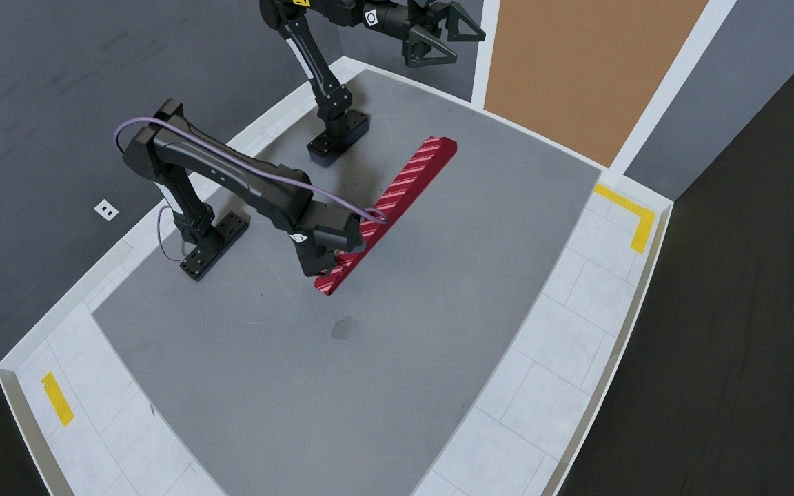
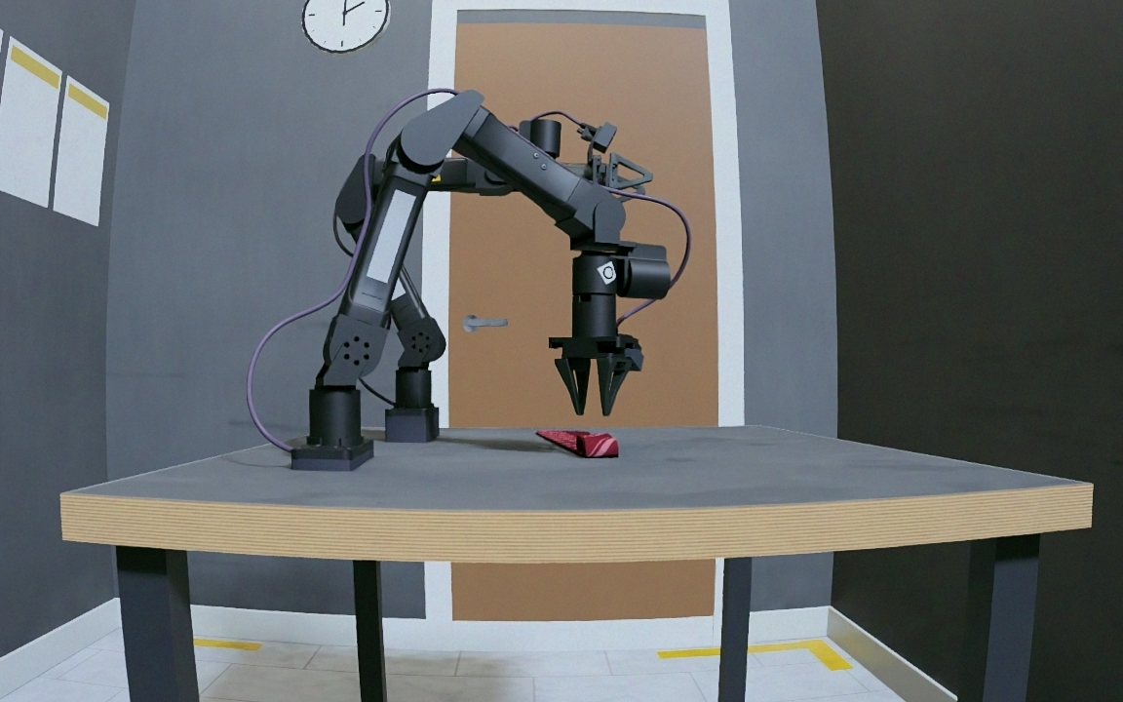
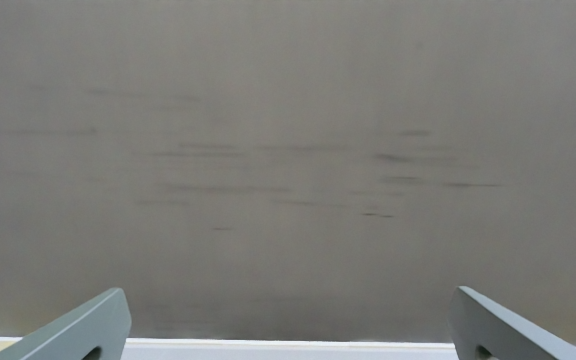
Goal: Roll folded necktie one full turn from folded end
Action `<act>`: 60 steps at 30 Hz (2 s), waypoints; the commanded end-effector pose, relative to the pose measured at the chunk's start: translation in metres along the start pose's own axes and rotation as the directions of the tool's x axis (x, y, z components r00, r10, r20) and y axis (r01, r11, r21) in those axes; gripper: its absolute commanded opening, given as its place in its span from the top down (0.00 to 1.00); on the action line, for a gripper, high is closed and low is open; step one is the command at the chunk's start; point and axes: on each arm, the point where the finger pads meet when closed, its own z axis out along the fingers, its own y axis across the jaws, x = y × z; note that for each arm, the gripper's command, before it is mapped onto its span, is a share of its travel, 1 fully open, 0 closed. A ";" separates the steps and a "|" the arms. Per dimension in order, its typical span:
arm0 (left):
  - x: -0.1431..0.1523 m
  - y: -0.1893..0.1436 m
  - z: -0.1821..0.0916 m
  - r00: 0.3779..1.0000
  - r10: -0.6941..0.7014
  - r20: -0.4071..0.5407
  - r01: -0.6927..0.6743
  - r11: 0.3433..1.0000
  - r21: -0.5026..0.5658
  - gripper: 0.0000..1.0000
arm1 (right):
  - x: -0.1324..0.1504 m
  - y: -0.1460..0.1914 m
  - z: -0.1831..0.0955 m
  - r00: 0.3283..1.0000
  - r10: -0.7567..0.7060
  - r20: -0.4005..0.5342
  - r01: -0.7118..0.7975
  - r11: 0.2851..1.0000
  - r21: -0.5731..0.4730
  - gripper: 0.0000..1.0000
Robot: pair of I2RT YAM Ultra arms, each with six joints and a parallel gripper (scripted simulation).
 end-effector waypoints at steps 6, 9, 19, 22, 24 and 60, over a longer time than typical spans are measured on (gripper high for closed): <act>-0.021 -0.001 -0.002 0.999 -0.012 0.048 0.012 1.000 0.011 0.00 | -0.007 -0.003 -0.015 0.999 0.003 0.038 -0.003 1.000 0.018 0.62; -0.021 -0.001 -0.002 0.999 -0.012 0.048 0.012 1.000 0.011 0.00 | -0.007 -0.003 -0.015 0.999 0.003 0.038 -0.003 1.000 0.018 0.62; -0.021 -0.001 -0.002 0.999 -0.012 0.048 0.012 1.000 0.011 0.00 | -0.007 -0.003 -0.015 0.999 0.003 0.038 -0.003 1.000 0.018 0.62; -0.021 -0.001 -0.002 0.999 -0.012 0.048 0.012 1.000 0.011 0.00 | -0.007 -0.003 -0.015 0.999 0.003 0.038 -0.003 1.000 0.018 0.62; -0.021 -0.001 -0.002 0.999 -0.012 0.048 0.012 1.000 0.011 0.00 | -0.007 -0.003 -0.015 0.999 0.003 0.038 -0.003 1.000 0.018 0.62; -0.021 -0.001 -0.002 0.999 -0.012 0.048 0.012 1.000 0.011 0.00 | -0.007 -0.003 -0.015 0.998 -0.042 0.037 0.041 0.999 0.020 0.63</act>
